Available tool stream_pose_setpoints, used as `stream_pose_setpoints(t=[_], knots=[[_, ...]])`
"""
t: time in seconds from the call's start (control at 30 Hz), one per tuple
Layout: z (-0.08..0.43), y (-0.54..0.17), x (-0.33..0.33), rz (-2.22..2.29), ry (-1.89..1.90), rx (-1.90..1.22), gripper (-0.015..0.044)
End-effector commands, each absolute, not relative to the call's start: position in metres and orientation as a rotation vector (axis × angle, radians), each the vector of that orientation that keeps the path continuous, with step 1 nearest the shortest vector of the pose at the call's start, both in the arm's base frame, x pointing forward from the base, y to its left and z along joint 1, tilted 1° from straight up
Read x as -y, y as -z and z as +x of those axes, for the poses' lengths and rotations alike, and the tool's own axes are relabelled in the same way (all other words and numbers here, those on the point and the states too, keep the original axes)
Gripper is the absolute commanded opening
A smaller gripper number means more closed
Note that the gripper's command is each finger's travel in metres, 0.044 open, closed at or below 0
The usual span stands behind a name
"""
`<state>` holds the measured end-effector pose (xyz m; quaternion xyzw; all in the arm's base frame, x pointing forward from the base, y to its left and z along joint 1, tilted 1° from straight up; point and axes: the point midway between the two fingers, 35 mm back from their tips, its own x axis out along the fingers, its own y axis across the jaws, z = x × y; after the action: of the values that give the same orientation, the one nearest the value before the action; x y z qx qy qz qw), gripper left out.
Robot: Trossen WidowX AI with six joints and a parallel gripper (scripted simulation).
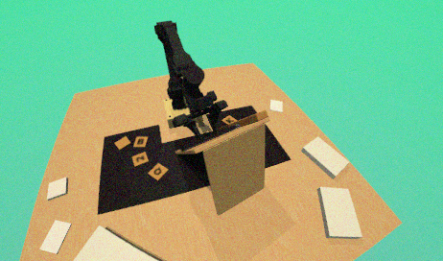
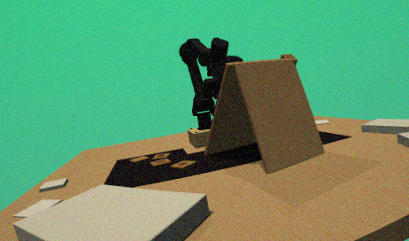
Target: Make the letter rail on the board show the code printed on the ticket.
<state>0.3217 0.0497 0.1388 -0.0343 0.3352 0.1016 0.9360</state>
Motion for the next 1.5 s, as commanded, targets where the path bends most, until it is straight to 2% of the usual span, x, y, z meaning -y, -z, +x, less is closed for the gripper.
stream_pose_setpoints(t=[0.0,1.47], knots=[[0.321,-0.139,-0.052,-0.067,-0.205,-0.684,0.0000],[0.317,-0.139,-0.074,-0.065,-0.206,-0.684,0.0000]])
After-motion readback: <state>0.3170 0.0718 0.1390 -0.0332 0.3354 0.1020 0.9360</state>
